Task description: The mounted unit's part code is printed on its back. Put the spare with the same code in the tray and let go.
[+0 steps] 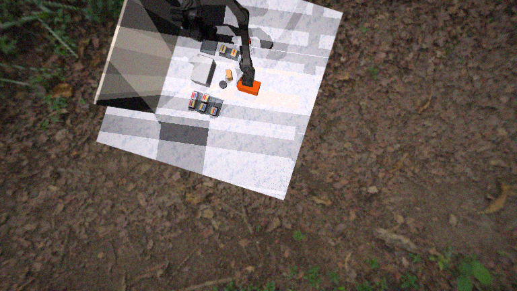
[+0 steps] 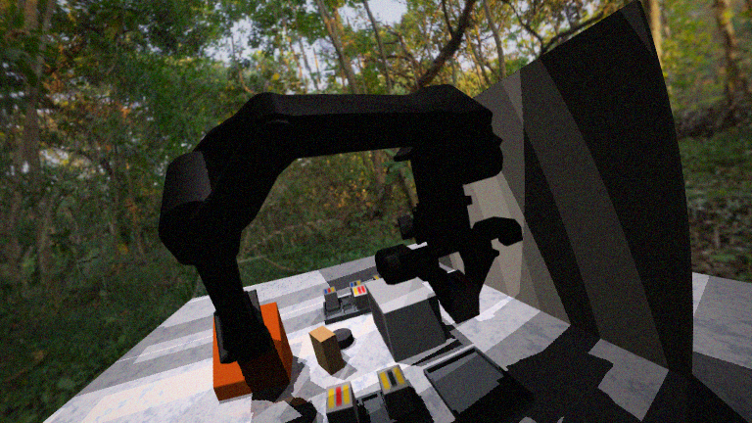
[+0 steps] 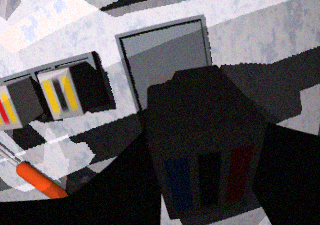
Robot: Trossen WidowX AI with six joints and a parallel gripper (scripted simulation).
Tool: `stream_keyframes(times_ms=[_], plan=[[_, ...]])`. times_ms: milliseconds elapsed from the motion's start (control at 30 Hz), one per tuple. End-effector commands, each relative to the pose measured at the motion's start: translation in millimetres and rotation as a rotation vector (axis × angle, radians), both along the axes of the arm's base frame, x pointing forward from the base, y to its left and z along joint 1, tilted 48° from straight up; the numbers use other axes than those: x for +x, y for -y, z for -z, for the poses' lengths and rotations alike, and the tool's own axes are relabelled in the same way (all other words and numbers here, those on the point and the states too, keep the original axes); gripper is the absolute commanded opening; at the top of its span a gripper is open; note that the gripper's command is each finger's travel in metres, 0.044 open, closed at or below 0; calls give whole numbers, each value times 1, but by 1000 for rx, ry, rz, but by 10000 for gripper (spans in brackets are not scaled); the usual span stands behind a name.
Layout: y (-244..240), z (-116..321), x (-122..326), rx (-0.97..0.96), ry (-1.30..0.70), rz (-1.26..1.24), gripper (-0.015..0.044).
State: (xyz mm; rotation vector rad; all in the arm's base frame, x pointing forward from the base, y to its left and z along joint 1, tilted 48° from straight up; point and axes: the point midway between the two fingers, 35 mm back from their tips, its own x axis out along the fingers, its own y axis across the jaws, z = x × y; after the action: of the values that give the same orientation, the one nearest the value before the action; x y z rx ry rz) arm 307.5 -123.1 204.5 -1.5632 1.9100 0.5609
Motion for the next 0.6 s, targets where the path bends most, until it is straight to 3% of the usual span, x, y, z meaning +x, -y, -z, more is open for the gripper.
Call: stream_keyframes(times_ms=[0,567], plan=[[4,-2,-1,-6,-3,-2,0],[13,7,0,-4,-2,-2,0]])
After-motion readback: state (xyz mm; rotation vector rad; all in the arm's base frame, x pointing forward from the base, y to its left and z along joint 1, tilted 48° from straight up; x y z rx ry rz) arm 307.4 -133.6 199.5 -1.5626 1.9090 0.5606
